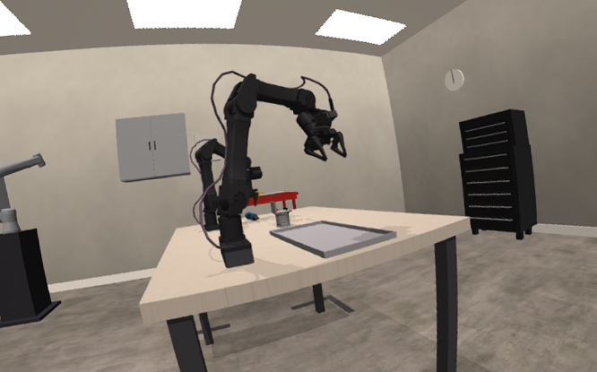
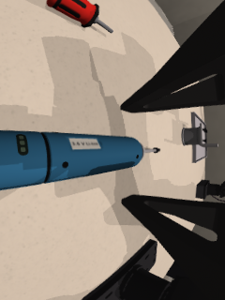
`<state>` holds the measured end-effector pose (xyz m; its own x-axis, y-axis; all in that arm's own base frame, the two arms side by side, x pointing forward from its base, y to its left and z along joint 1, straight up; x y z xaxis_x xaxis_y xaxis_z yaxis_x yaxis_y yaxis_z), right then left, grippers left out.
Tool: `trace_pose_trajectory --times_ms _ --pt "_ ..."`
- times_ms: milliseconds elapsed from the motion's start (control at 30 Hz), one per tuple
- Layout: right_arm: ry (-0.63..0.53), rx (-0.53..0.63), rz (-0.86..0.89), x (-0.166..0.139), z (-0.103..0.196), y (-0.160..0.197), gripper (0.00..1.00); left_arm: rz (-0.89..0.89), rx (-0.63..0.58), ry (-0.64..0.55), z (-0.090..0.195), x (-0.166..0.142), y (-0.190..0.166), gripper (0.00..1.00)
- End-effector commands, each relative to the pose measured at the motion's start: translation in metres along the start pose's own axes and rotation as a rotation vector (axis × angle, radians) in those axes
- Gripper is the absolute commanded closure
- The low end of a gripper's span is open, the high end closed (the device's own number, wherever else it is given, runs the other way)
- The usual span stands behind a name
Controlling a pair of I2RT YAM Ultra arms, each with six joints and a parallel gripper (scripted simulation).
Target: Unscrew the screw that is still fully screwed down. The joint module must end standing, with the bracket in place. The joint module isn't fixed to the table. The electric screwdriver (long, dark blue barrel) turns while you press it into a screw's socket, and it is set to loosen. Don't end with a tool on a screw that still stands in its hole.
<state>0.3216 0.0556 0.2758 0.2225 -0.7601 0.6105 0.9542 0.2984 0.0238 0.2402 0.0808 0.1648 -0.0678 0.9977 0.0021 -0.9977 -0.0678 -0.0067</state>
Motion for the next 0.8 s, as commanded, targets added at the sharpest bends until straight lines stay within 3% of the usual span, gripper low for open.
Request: trace_pose_trajectory --times_ms 0,200,600,767 --pt "-0.030 -0.019 -0.004 0.005 -0.002 -0.003 0.14 0.002 -0.002 0.000 0.003 0.000 0.000 0.35" --pt "-0.030 -0.019 -0.004 0.005 -0.002 -0.003 0.14 0.002 -0.002 0.000 0.003 0.000 0.000 0.35" --pt "-0.030 -0.019 -0.004 0.005 -0.002 -0.003 0.14 -0.277 -0.288 0.063 0.011 -0.045 -0.084 0.35" --pt "-0.030 -0.019 -0.004 0.005 -0.002 -0.003 0.14 -0.263 -0.288 0.060 0.011 -0.040 -0.084 0.35"
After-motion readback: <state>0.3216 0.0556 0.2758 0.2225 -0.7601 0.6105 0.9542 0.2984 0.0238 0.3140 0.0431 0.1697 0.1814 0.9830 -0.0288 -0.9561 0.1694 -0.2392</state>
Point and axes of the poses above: on each arm, the point where the finger pads meet when closed, its own z axis back along the fingers, its own y axis across the jaws, x = y × z, the point moved 9 cm from there along z, back along the fingers, and after that the axes turned 6 degrees about z, right-handed, at the moved point
